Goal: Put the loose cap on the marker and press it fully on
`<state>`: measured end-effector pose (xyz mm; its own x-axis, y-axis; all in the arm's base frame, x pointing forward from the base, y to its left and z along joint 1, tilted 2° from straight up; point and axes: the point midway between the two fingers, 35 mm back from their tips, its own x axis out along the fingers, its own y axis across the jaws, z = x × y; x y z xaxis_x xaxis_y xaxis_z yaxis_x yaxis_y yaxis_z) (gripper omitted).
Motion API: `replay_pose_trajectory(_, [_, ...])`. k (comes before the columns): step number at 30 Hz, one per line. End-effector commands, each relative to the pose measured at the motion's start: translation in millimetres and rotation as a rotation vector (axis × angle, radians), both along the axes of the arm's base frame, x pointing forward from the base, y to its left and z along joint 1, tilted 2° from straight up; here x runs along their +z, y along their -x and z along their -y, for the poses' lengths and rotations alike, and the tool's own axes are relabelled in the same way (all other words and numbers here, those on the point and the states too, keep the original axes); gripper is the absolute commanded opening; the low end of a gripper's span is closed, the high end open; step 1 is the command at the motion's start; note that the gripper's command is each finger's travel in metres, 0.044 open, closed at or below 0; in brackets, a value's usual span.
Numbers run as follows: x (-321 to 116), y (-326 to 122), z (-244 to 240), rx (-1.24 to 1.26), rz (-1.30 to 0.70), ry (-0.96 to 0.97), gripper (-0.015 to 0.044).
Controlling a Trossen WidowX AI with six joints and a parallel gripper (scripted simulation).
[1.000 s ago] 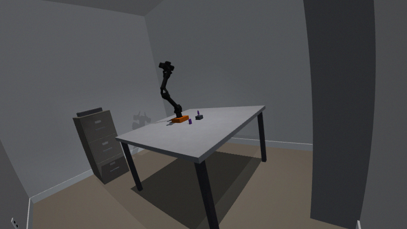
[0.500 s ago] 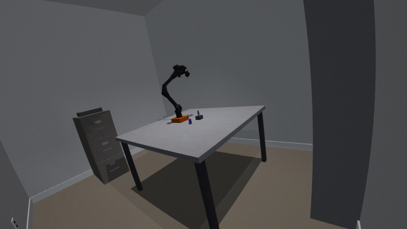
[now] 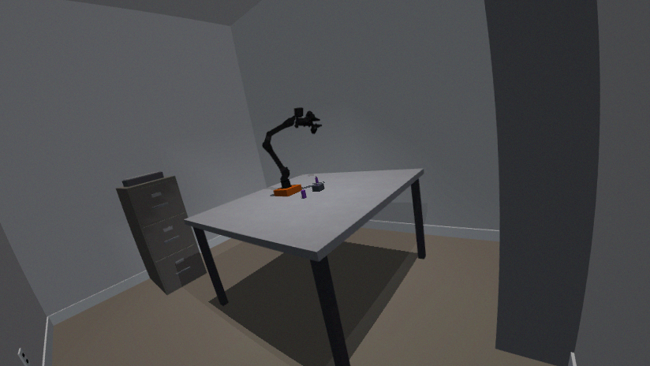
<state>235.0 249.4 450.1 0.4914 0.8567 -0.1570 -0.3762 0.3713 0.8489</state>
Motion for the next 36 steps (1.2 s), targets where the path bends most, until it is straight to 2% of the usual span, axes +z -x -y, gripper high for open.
replay_pose_trajectory(1, [-36.0, -37.6, 19.7, -0.125, -0.081, 0.083, 0.0253])
replay_pose_trajectory(10, [-121.2, -110.1, 105.0, -0.438, -0.293, 0.255, 0.0253])
replay_pose_trajectory(18, [-209.3, -131.6, 205.9, -0.705, -0.595, 0.413, 0.0253])
replay_pose_trajectory(24, [-271.7, -112.2, 284.7, -0.875, -0.872, 0.508, 0.0253])
replay_pose_trajectory(30, [-325.6, -62.5, 353.8, -1.000, -1.196, 0.571, 0.0253])
replay_pose_trajectory(33, [-345.7, -29.7, 376.8, -1.034, -1.356, 0.584, 0.0253])
replay_pose_trajectory(36, [-349.9, -20.3, 380.4, -1.040, -1.394, 0.585, 0.0253])
